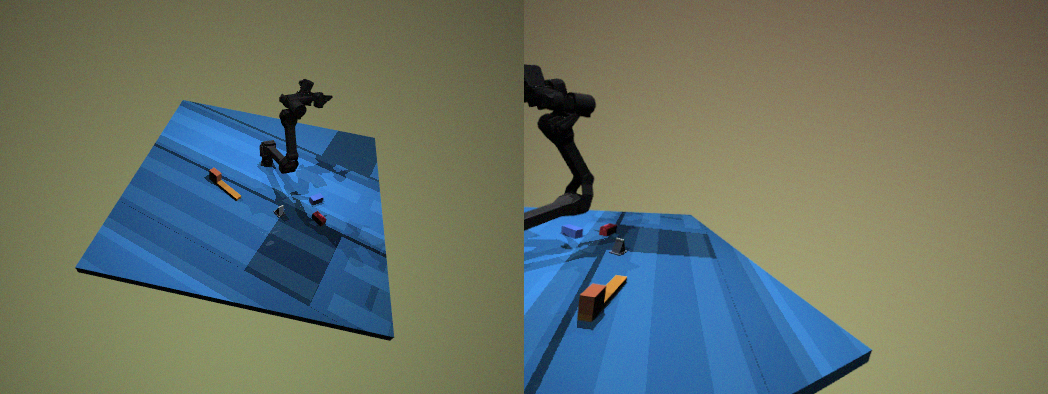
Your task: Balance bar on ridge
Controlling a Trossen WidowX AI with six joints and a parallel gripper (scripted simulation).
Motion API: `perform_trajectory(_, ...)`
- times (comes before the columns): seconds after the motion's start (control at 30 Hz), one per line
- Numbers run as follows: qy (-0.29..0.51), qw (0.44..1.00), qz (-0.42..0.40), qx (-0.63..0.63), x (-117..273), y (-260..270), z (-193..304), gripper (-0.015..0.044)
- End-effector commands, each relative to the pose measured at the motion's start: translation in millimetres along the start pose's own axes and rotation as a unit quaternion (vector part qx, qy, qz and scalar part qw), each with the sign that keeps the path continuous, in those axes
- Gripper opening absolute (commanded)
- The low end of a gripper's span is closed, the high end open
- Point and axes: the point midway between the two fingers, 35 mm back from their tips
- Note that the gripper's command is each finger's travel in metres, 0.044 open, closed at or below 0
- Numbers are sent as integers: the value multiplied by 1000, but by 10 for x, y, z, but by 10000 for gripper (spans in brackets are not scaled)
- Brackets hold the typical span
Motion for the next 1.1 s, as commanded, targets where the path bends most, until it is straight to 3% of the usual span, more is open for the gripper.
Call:
perform_trajectory(0.0, -1, 1000, 0, -1, -1, 3, -3, 374)
perform_trajectory(0.1, -21, 1000, -7, -17, -19, 55, -55, 315)
perform_trajectory(0.6, -151, 976, -119, 97, -36, 977, -724, 315)
perform_trajectory(1.07, -297, 910, -232, 175, 398, 1900, -1158, 315)
Point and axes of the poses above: the point midway between the two fingers, 35 mm back from their tips, its own x axis back along the fingers, its own y axis across the jaws, z = x × y, and after that the axes turned 9 degrees about -x, right-handed
